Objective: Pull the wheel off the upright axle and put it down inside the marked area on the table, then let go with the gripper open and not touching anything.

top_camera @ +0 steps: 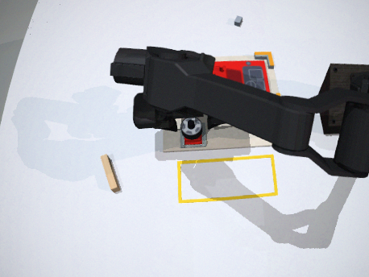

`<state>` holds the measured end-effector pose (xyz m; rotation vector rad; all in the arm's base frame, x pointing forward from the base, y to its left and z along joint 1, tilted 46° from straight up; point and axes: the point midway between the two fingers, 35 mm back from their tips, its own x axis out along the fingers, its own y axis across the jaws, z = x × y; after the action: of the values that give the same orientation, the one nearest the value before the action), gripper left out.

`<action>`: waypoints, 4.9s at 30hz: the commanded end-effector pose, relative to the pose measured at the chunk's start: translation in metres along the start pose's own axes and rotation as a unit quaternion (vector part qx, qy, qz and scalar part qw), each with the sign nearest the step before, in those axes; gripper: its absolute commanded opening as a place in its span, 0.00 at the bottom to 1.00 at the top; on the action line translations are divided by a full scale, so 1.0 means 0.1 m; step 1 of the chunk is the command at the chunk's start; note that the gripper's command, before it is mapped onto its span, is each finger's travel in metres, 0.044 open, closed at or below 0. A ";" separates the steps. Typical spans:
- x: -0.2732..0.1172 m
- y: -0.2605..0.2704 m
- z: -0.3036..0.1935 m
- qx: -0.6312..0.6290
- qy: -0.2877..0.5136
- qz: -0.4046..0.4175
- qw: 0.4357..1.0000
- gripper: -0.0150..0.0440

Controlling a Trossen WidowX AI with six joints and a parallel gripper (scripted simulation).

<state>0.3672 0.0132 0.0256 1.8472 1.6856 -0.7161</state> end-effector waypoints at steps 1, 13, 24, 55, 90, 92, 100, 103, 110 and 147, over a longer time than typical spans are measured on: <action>-0.01 0.00 0.00 0.000 0.000 0.000 1.000 0.63; -0.01 0.00 0.00 0.000 0.000 0.000 1.000 0.39; -0.05 0.00 0.00 0.000 0.000 0.000 1.000 0.25; -0.15 0.01 0.01 0.000 0.000 0.001 1.000 0.25; -0.26 0.01 0.01 0.001 0.001 0.003 1.000 0.25; -0.27 0.01 0.01 0.001 0.001 0.003 1.000 0.25; -0.30 0.01 0.01 0.001 0.001 0.003 1.000 0.25; -0.31 0.00 0.01 0.001 0.001 0.003 1.000 0.25; -0.33 0.00 0.01 0.001 0.001 0.004 1.000 0.25; -0.20 -0.02 -0.01 0.000 0.000 0.000 1.000 0.61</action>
<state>0.3649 -0.0011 0.0404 1.8507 1.6795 -0.7162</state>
